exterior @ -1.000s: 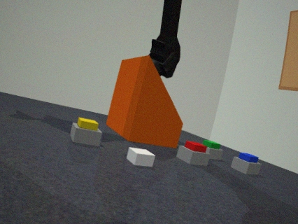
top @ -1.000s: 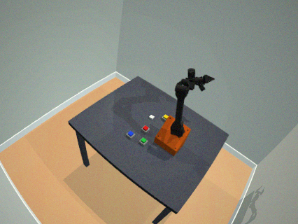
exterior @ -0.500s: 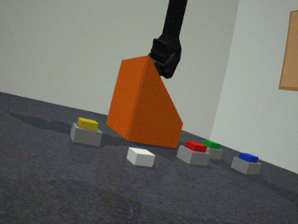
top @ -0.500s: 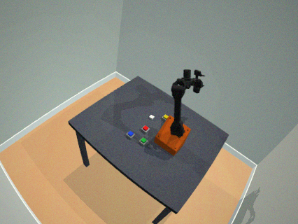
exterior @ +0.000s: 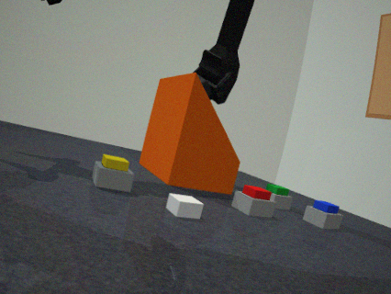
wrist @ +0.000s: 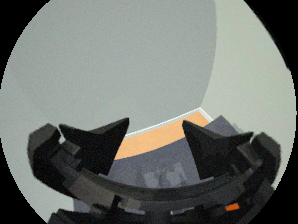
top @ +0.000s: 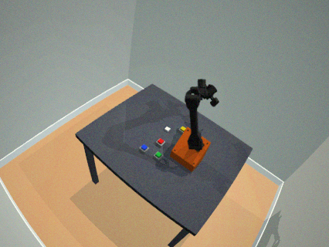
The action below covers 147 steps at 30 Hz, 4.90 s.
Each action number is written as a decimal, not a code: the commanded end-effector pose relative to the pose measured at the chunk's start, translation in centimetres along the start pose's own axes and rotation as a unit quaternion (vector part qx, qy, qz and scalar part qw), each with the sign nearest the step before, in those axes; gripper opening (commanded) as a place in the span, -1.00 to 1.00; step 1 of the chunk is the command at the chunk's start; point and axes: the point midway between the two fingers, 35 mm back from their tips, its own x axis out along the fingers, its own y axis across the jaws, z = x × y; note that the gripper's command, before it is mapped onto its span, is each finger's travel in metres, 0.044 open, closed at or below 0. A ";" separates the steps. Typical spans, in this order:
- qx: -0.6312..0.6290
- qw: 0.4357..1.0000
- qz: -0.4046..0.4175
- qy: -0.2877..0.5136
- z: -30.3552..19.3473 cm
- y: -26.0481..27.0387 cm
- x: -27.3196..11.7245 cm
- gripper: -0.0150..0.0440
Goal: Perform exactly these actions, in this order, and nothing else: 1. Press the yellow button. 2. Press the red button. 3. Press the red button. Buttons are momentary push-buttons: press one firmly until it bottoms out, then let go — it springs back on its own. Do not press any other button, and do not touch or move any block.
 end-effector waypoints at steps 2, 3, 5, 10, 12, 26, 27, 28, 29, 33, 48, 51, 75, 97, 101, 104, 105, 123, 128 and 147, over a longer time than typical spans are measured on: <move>-0.351 0.917 0.061 0.180 -8.1 -0.9 -3.5 0.86; -0.375 0.904 0.070 0.192 -8.7 -1.0 -3.9 0.86; -0.422 0.876 0.088 0.217 -9.8 -1.3 -4.7 0.86; -0.528 0.791 0.144 0.274 -12.7 -2.0 -6.9 0.86; -0.565 0.752 0.170 0.293 -13.7 -2.4 -7.9 0.86; -0.712 0.451 0.393 0.368 -19.7 -4.8 -16.5 0.86; -0.713 0.443 0.400 0.368 -19.8 -4.9 -16.7 0.86; -0.713 0.443 0.400 0.368 -19.8 -4.9 -16.7 0.86; -0.713 0.443 0.400 0.368 -19.8 -4.9 -16.7 0.86; -0.713 0.443 0.400 0.368 -19.8 -4.9 -16.7 0.86; -0.713 0.442 0.401 0.368 -25.4 -6.0 -14.2 0.15; -0.713 0.442 0.401 0.368 -25.4 -6.0 -14.2 -0.11; -0.713 0.442 0.401 0.368 -26.7 -6.2 -13.7 -0.42; -0.713 0.442 0.401 0.369 -28.5 -6.6 -12.9 -0.42; -0.713 0.442 0.401 0.369 -28.5 -6.6 -12.9 -0.42; -0.713 0.442 0.401 0.369 -28.5 -6.6 -12.9 -0.42; -0.713 0.442 0.401 0.369 -28.5 -6.6 -12.9 -0.42; -0.713 0.443 0.400 0.368 -19.8 -4.9 -16.7 -0.42; -0.713 0.443 0.400 0.368 -19.8 -4.9 -16.7 -0.42; -0.711 0.440 0.402 0.372 -28.4 -8.0 -36.9 -0.42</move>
